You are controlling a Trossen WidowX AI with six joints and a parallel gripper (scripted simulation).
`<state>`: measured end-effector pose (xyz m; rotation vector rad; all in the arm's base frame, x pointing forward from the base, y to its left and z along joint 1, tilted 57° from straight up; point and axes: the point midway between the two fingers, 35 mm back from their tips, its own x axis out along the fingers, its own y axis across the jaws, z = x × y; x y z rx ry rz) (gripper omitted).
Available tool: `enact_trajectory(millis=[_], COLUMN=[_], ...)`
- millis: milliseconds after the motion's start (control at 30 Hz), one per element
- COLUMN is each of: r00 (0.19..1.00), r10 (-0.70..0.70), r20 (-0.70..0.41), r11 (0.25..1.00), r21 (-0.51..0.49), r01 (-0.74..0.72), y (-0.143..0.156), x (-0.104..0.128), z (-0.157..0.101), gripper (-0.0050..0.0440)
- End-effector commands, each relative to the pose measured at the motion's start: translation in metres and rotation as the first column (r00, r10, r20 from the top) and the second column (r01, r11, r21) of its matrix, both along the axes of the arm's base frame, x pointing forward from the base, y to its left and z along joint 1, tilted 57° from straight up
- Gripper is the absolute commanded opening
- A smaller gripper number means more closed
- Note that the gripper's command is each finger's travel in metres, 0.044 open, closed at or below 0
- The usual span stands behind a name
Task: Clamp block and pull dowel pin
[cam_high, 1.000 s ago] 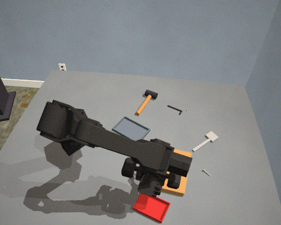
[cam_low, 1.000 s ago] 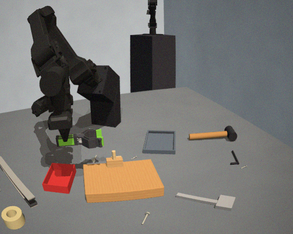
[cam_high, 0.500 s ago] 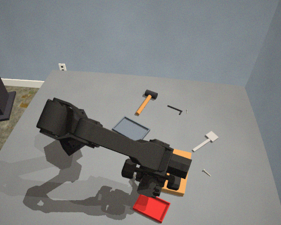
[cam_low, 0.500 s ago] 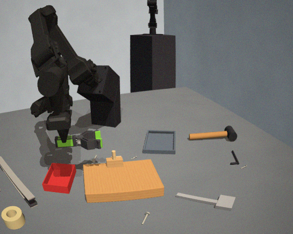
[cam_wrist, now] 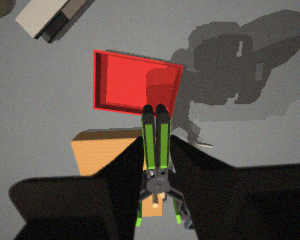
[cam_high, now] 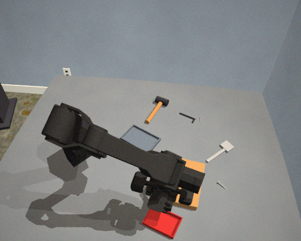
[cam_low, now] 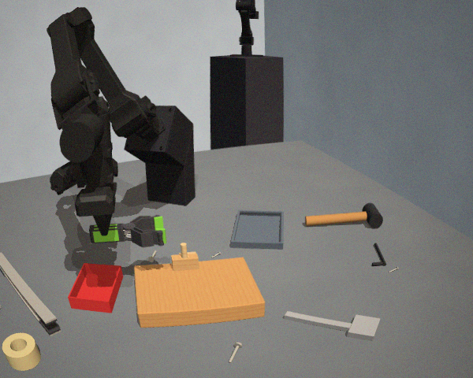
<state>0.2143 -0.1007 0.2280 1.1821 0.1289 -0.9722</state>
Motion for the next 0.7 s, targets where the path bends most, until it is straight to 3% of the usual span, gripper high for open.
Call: enact_trajectory(millis=[0, 667], r00=[1.000, 1.000], r10=[0.005, 0.002], r20=[-0.006, -0.003], r11=[1.000, 1.000], r21=[0.002, 0.003], r01=[-0.005, -0.002], y=[-0.0013, -0.0087], x=[0.0028, 0.0108], z=[-0.0035, -0.0098], gripper=[0.0000, 0.0000])
